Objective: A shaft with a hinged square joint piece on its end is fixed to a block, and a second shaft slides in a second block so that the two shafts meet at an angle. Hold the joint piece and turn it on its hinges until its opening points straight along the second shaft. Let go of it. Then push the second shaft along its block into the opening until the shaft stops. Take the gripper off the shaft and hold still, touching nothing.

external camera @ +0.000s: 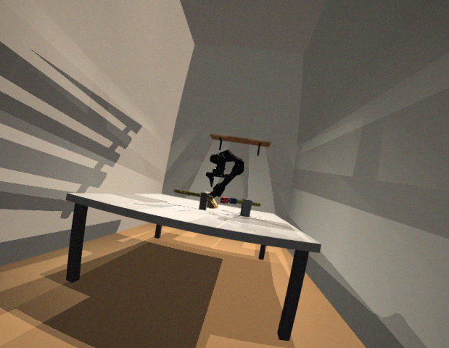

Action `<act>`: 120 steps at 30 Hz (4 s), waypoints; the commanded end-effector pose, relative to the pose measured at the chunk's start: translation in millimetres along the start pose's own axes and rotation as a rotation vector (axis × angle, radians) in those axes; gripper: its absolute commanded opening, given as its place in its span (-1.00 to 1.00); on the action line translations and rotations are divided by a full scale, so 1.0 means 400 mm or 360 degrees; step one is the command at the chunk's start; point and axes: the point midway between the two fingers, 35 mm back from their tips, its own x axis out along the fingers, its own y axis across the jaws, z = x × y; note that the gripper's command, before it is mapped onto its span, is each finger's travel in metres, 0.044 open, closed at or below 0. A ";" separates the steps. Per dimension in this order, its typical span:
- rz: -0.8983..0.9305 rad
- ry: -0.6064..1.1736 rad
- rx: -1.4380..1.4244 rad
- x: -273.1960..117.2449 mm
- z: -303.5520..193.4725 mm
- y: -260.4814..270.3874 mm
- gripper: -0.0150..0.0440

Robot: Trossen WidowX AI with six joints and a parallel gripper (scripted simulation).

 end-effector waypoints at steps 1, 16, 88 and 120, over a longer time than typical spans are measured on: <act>-0.0011 0.0013 0.0153 0.007 0.000 0.000 1.00; -0.0039 0.0040 0.0725 0.026 0.001 0.002 1.00; -0.0030 0.0046 0.0725 0.292 -0.163 0.077 0.47; -0.0030 0.0046 0.0725 0.292 -0.163 0.077 0.12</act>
